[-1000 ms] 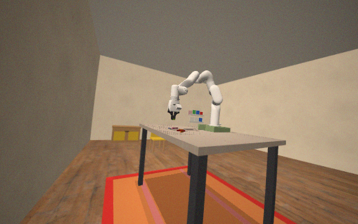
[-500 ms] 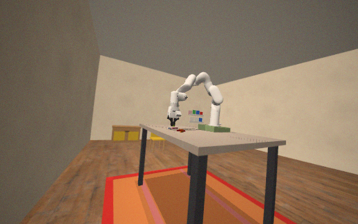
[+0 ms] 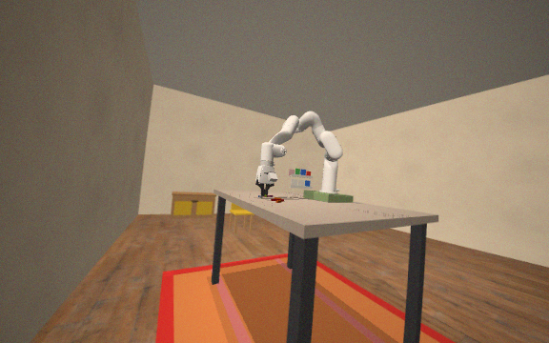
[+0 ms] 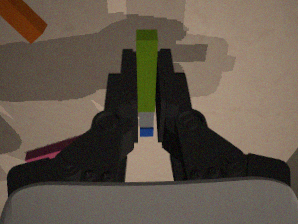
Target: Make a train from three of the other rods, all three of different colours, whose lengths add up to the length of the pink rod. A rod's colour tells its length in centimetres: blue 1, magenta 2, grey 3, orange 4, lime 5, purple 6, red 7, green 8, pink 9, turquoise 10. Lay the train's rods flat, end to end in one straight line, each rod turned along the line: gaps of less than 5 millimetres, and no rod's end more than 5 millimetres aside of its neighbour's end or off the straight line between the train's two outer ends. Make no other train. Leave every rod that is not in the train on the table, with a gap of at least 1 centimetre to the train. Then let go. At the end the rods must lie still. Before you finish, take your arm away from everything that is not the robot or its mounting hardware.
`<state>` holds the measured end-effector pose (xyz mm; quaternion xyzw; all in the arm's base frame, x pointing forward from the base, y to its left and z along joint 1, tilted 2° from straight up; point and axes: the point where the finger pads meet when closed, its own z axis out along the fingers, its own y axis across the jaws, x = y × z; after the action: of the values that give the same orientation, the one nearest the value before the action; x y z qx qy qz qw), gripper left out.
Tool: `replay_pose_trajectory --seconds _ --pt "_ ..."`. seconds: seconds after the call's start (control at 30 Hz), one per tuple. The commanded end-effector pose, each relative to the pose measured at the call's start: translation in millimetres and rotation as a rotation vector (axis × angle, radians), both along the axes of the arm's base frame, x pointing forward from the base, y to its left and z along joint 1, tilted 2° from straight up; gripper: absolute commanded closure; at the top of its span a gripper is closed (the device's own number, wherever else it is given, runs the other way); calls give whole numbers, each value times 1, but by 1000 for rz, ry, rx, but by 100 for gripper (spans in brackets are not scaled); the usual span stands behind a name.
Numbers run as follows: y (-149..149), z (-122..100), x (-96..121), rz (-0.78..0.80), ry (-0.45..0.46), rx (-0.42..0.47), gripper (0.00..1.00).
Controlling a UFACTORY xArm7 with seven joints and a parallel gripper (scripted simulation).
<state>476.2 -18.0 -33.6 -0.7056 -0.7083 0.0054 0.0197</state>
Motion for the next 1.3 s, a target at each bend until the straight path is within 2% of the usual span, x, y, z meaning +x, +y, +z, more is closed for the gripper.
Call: replay_pose_trajectory --seconds 0.0,1.27 --pt "0 1 2 0 -4 -1 96" --pt "0 1 2 0 -4 -1 96"
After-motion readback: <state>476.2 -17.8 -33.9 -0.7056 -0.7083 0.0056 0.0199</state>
